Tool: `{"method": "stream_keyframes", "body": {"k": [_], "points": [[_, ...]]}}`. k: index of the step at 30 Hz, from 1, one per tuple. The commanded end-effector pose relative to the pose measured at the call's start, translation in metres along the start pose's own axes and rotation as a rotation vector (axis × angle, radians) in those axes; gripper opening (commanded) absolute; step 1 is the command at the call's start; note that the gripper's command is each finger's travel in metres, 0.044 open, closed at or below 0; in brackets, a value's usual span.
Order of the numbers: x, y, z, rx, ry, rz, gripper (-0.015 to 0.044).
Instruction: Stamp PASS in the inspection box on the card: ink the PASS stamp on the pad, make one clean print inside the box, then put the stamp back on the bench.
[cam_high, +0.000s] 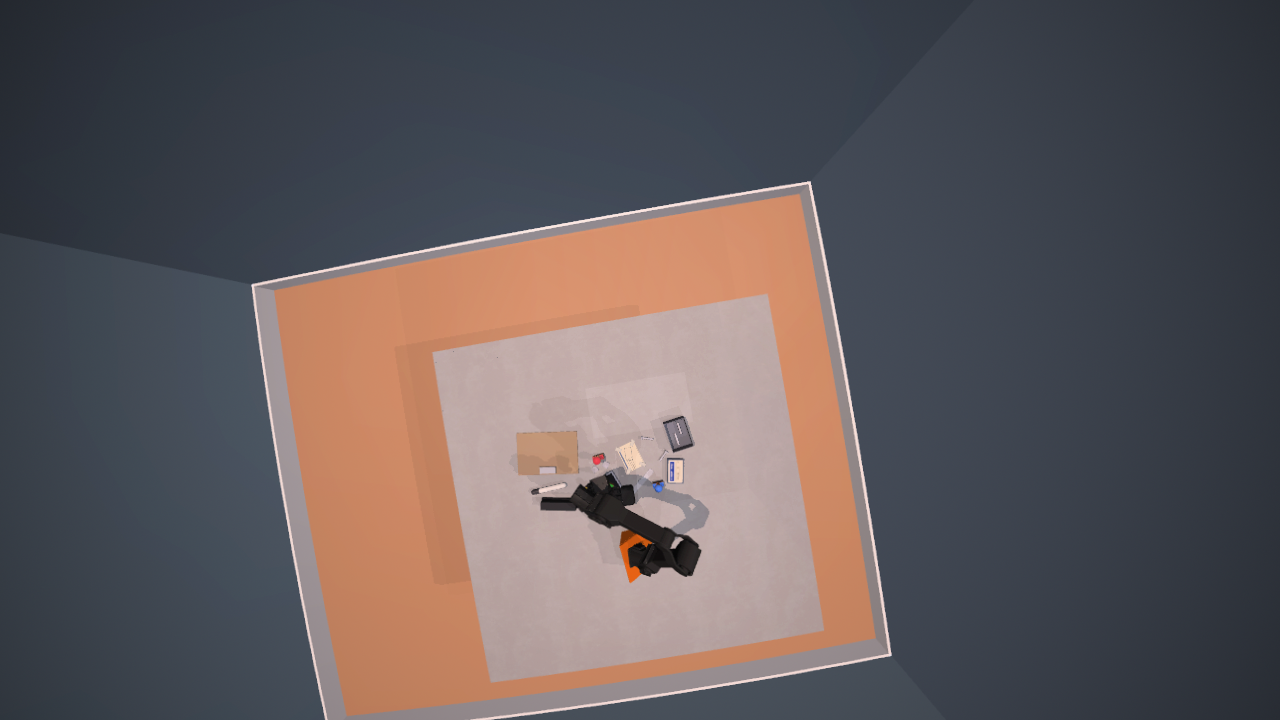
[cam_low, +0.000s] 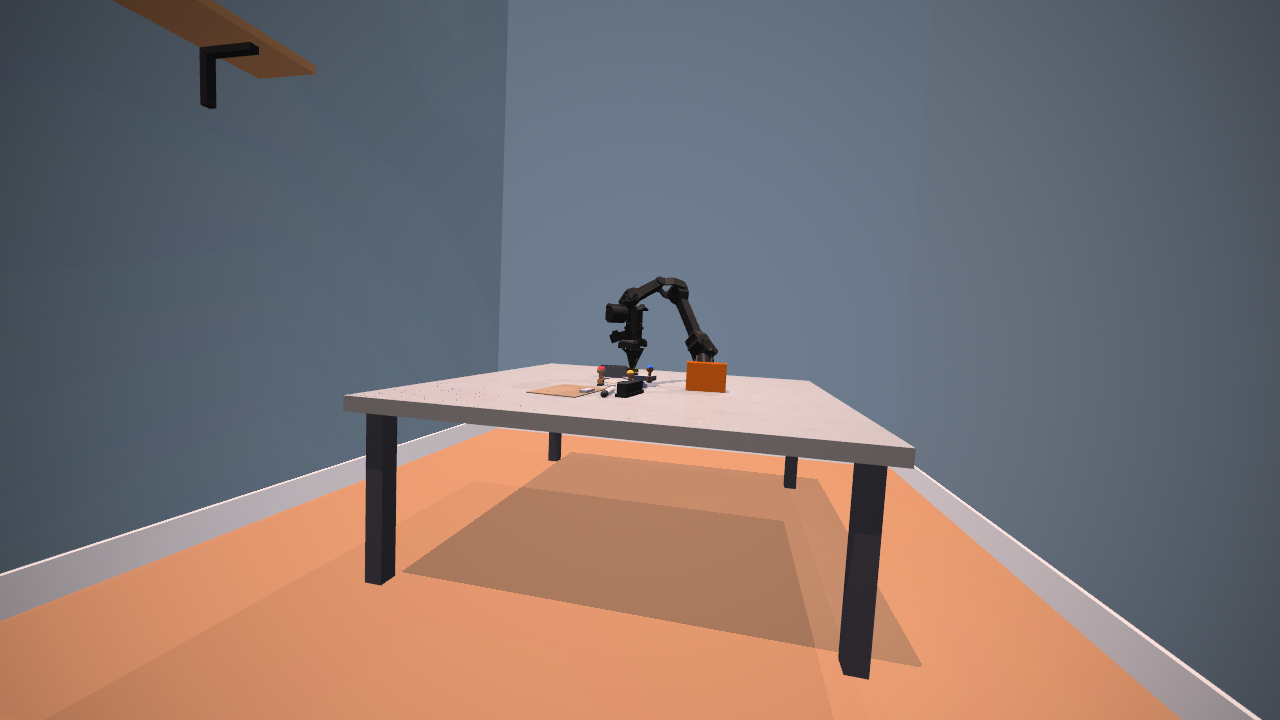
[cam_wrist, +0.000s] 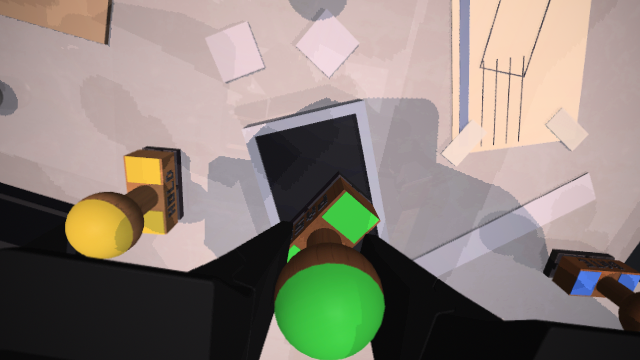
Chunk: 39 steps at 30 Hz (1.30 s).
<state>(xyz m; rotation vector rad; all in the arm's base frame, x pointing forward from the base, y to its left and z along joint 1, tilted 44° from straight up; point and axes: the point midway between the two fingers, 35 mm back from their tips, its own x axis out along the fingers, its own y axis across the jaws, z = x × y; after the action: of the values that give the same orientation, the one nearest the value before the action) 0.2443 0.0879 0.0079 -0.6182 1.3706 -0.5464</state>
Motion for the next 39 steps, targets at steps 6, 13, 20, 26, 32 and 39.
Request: {"method": "stream_keyframes", "body": {"k": [6,13,20,26,32,39], "points": [[0.008,-0.001,-0.002,-0.006,0.003,-0.006,0.0],[0.013,-0.001,-0.002,-0.006,0.002,-0.007,0.0],[0.017,-0.001,-0.002,-0.005,0.002,-0.007,0.0],[0.021,-0.001,-0.002,-0.005,0.002,-0.008,0.0],[0.025,-0.001,-0.003,-0.005,0.002,-0.008,0.0],[0.026,-0.001,-0.003,-0.004,0.002,-0.008,0.0]]}}
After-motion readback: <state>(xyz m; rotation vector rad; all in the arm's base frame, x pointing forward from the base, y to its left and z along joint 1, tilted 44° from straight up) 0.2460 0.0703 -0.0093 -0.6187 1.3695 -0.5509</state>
